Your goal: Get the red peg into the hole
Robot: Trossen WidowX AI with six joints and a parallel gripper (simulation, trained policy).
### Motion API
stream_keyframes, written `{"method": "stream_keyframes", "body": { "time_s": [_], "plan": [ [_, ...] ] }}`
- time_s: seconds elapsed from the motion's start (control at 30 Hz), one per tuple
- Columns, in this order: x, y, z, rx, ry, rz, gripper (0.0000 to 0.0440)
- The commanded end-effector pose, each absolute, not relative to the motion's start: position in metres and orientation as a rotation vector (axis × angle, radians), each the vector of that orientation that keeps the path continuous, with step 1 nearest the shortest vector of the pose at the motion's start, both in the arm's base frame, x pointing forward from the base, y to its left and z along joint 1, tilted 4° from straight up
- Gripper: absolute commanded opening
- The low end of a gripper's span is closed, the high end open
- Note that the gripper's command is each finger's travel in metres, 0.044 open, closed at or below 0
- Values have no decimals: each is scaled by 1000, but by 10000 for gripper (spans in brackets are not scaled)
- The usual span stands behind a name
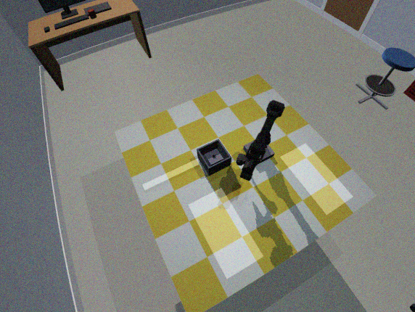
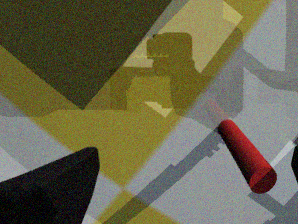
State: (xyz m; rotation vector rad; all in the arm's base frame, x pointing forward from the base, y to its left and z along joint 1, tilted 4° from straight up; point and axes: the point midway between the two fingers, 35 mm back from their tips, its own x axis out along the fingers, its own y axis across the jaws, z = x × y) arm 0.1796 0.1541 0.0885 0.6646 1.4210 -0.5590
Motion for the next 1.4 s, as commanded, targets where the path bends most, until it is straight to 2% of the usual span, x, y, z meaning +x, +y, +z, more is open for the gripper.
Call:
{"method": "stream_keyframes", "body": {
  "time_s": [0.0,0.23,0.33,0.43,0.8,0.9,1.37],
  "plan": [
    [174,149,75,696,1419,-587,437],
    [168,146,45,762,1399,-611,432],
    [167,145,36,789,1392,-625,416],
    [164,143,29,813,1394,-646,351],
    [158,142,27,858,1453,-657,64],
    [158,141,28,870,1469,-660,4],
    [192,124,81,795,1316,-557,0]
  ]
}}
